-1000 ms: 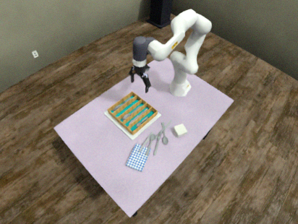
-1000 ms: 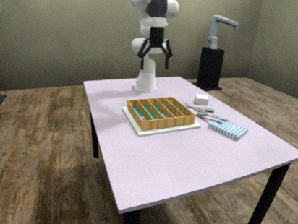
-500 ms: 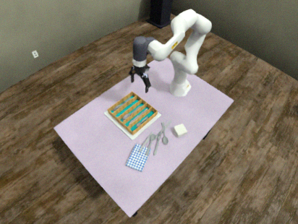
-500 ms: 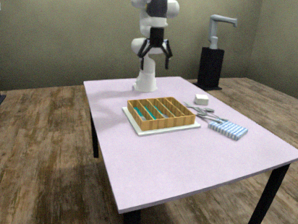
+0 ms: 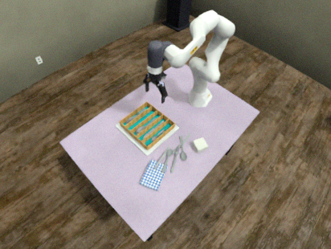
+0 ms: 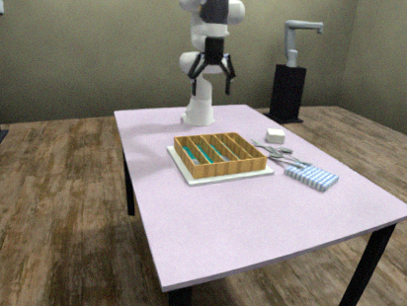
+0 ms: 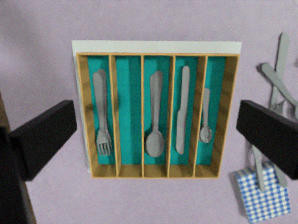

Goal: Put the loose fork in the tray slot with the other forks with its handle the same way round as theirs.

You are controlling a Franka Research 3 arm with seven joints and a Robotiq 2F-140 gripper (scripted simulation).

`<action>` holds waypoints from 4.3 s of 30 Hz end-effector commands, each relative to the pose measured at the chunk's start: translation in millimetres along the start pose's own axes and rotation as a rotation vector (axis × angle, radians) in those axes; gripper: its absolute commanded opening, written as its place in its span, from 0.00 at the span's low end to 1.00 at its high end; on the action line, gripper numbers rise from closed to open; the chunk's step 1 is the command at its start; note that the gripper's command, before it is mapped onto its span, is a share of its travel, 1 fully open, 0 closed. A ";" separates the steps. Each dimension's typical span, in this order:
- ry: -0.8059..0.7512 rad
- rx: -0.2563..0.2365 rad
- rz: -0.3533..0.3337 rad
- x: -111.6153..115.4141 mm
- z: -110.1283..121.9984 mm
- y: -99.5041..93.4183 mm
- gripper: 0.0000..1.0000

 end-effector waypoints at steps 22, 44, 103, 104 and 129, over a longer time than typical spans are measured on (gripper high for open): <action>-0.221 -0.007 0.001 19.1 15.7 1.3 1.00; -0.644 -0.019 0.010 52.3 48.2 6.0 1.00; -1.676 -0.025 0.026 120.2 151.3 29.6 1.00; -1.693 -0.025 0.026 121.1 153.1 30.1 1.00; -2.111 -0.020 0.027 140.5 203.4 44.5 1.00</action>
Point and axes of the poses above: the point where the finger pads meet when closed, its own y axis out along the fingers, its own z axis across the jaws, x = y × z, the point moved 6 cm from there along -y, back along the fingers, and after that the axes turned 6 degrees about y, right-handed, at the moved point
